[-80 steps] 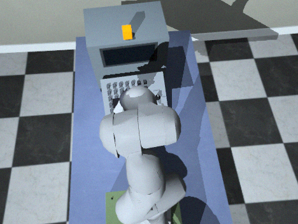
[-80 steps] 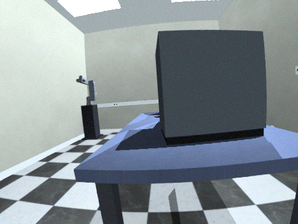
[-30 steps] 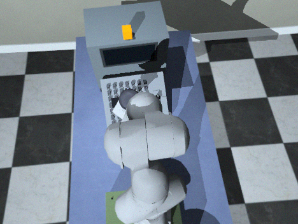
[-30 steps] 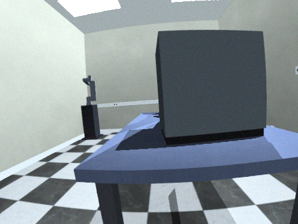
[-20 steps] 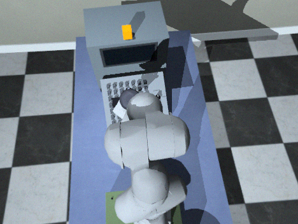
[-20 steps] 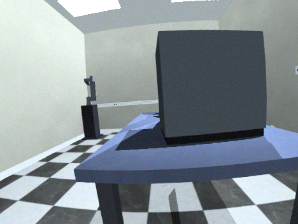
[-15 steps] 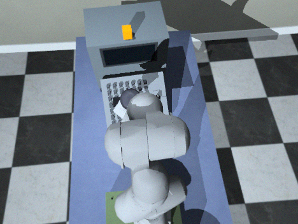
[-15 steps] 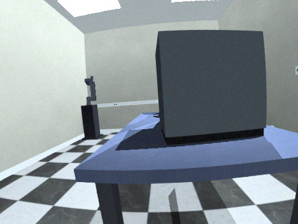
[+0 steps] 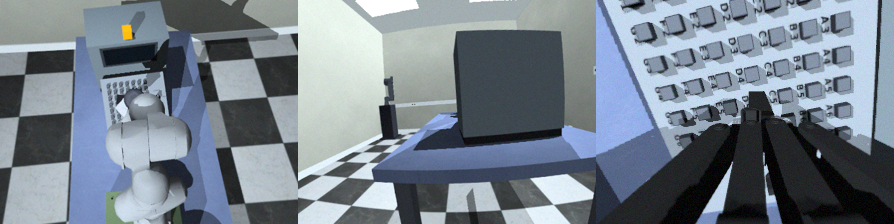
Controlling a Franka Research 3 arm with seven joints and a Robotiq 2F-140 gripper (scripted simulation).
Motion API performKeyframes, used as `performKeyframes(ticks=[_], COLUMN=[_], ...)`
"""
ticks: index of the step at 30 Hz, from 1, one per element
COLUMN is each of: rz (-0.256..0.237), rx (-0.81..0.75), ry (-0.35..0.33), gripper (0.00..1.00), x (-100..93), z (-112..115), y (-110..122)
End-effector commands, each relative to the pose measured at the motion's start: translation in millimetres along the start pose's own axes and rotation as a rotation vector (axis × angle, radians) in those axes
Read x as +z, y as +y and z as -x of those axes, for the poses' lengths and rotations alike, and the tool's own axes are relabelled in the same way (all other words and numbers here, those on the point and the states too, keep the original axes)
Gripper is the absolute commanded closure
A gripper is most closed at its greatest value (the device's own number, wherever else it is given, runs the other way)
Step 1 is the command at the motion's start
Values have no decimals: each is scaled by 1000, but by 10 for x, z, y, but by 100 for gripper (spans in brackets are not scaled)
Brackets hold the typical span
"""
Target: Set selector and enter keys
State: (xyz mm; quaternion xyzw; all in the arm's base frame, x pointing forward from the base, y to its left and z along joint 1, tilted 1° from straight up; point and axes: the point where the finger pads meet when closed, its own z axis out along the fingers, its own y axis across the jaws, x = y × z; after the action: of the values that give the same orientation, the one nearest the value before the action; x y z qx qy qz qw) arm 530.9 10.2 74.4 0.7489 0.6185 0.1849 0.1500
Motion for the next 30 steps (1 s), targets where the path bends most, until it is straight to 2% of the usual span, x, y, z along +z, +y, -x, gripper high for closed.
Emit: performKeyframes(ticks=[1,14,16,18,30], rz=[-8,-11,-11,-11,-13], rx=[76,422,422,504,774], ry=[16,15,15,14,13], gripper=[90,90,90,90,90], x=[-17,-52,-52,-61,-89], z=[34,377,377,460,728], y=[35,114,114,133,195])
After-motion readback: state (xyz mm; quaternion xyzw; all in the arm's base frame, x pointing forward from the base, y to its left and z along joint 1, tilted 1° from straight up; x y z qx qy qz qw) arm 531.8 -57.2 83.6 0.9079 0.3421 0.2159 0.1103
